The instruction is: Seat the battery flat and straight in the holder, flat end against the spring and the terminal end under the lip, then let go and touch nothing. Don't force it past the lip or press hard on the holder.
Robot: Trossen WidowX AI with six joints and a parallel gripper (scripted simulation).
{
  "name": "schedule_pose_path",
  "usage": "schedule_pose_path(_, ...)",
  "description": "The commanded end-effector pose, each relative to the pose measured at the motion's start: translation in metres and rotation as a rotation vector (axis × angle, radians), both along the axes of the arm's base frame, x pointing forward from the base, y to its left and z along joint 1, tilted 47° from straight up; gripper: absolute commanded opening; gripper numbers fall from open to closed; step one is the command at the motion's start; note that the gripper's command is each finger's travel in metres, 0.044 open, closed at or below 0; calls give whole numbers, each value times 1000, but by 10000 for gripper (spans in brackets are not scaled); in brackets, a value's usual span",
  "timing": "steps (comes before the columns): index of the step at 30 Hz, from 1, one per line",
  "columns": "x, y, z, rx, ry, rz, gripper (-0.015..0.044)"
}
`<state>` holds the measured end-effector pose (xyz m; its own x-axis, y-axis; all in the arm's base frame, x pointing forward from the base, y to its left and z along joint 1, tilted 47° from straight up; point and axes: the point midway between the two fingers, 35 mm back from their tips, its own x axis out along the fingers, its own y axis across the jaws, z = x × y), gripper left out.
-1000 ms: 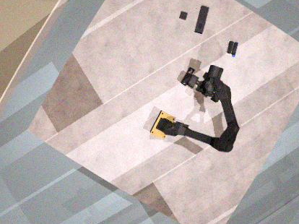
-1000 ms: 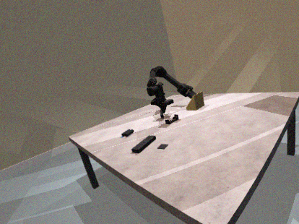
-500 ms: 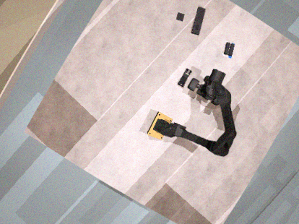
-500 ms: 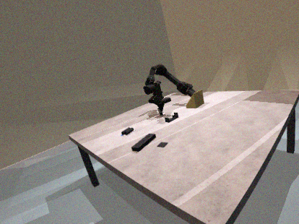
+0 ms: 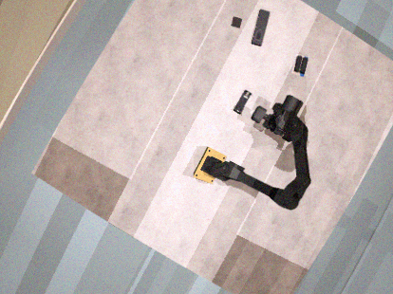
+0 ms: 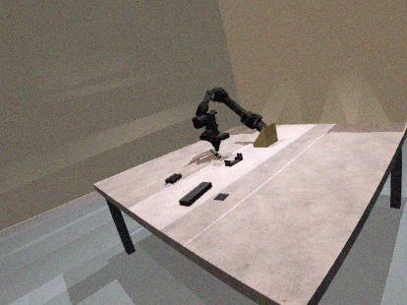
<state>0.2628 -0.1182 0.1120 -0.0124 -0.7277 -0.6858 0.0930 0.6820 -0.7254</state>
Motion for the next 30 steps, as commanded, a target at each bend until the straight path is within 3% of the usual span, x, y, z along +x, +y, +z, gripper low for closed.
schedule_pose_path(1,0,-4,5,-6,-2,2,0)
schedule_pose_path(5,1,2,5,1,-2,0,0)
schedule_pose_path(16,1,54,58,-2,0,2,0)
schedule_pose_path(30,0,52,56,-8,8,3,0)
